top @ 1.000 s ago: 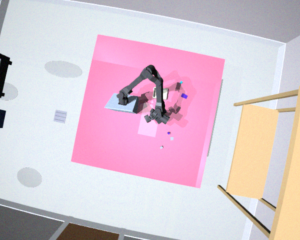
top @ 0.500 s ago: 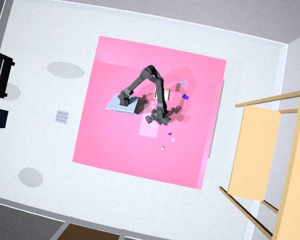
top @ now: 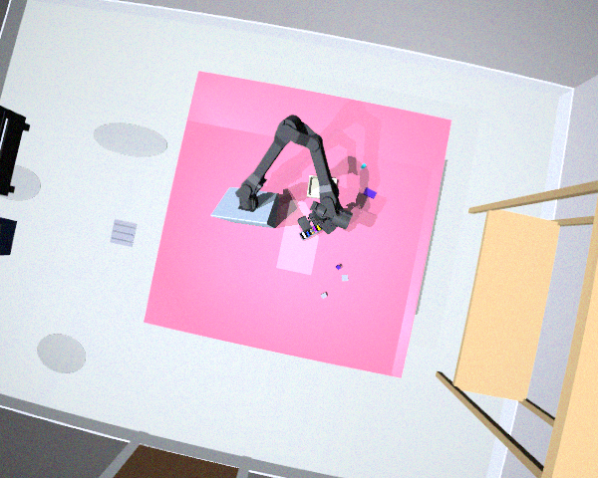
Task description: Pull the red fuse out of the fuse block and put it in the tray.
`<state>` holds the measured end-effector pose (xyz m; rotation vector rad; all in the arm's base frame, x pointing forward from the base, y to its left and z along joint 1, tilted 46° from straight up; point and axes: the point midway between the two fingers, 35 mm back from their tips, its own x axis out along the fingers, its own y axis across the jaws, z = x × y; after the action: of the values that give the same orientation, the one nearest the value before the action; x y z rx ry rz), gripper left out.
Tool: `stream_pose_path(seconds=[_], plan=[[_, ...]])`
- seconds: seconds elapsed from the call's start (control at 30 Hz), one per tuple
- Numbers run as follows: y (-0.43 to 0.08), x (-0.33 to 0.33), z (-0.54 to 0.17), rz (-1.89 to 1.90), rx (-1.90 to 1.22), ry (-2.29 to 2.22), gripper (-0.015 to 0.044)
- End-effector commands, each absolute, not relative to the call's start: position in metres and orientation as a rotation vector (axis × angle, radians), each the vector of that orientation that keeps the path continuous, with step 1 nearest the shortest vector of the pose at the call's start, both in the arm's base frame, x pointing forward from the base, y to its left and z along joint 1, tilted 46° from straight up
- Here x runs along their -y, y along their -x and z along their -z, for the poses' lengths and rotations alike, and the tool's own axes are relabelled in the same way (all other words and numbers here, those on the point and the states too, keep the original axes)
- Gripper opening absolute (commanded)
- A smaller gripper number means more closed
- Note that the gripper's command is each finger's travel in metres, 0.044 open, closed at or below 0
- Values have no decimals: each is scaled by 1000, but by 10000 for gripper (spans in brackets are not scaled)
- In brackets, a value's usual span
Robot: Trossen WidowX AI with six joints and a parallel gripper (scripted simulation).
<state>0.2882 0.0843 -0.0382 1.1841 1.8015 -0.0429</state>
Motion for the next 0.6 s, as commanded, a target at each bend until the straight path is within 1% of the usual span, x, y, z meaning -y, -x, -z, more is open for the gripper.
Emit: stream_pose_path(seconds=[0.0, 0.3, 0.57], plan=[[-293, -100, 19, 42, -1791, -1188, 0], [-290, -145, -26, 35, -1790, -1194, 0], [-275, -184, -68, 13, -1801, -1209, 0]])
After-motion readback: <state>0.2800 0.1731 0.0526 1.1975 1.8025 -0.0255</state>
